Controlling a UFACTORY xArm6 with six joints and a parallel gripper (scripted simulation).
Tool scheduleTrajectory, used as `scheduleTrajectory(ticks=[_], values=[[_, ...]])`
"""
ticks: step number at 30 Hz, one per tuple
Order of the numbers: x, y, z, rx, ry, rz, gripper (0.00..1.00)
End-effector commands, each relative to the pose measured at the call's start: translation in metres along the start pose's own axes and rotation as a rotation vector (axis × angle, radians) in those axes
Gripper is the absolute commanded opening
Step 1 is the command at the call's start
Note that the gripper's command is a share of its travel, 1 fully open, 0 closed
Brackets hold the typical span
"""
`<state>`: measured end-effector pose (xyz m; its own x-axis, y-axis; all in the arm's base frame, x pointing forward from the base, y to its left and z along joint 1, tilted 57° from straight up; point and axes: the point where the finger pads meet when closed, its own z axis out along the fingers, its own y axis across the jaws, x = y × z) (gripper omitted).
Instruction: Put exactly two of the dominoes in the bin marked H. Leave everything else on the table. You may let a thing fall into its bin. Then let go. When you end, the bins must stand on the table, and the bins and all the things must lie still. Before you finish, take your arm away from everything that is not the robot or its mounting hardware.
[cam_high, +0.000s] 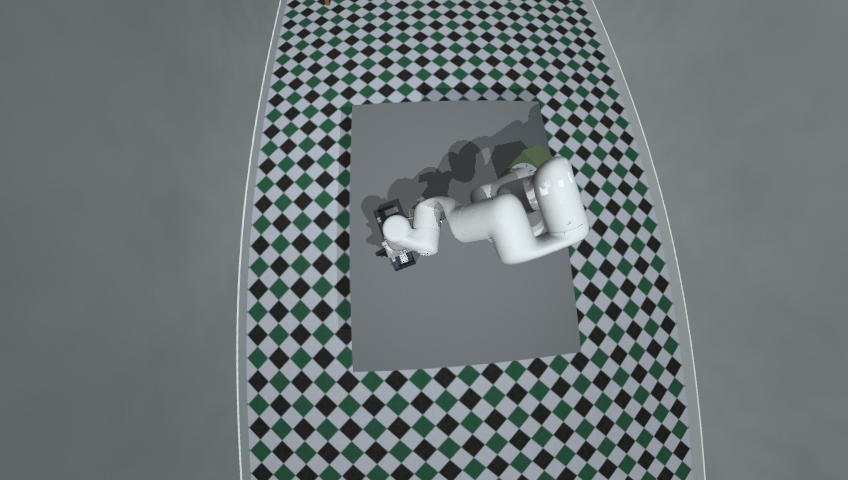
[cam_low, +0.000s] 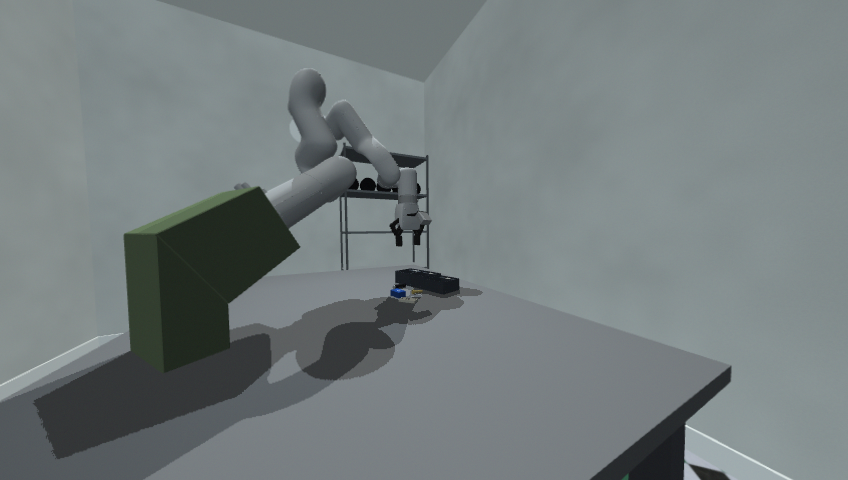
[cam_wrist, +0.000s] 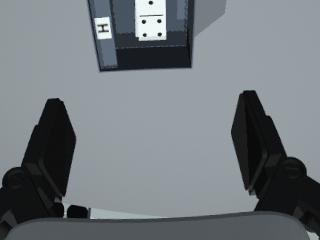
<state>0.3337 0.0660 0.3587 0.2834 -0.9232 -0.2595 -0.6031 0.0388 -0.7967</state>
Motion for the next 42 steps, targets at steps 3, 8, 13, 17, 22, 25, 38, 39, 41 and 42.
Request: scheduleTrajectory(ticks=[3,8,13,17,22,25,38,39,41,42], values=[[0.0,0.0,-0.03,0.0,-0.003,0.0,1.0],[0.0,0.0,-0.042,0.0,-0.003,0.0,1.0],[0.0,0.0,-0.062,0.0,-0.003,0.0,1.0],[0.0,0.0,-0.065,0.0,-0.003,0.0,1.0],[0.0,0.0,-0.065,0.0,-0.003,0.0,1.0],[0.0,0.0,-0.065,0.0,-0.003,0.0,1.0],[0.0,0.0,-0.065,-0.001,-0.003,0.0,1.0],[0.0,0.0,-0.065,-0.001,-0.003,0.0,1.0],[0.0,0.0,-0.065,-0.001,-0.003,0.0,1.0],[0.0,0.0,-0.065,-0.001,-0.003,0.0,1.0]])
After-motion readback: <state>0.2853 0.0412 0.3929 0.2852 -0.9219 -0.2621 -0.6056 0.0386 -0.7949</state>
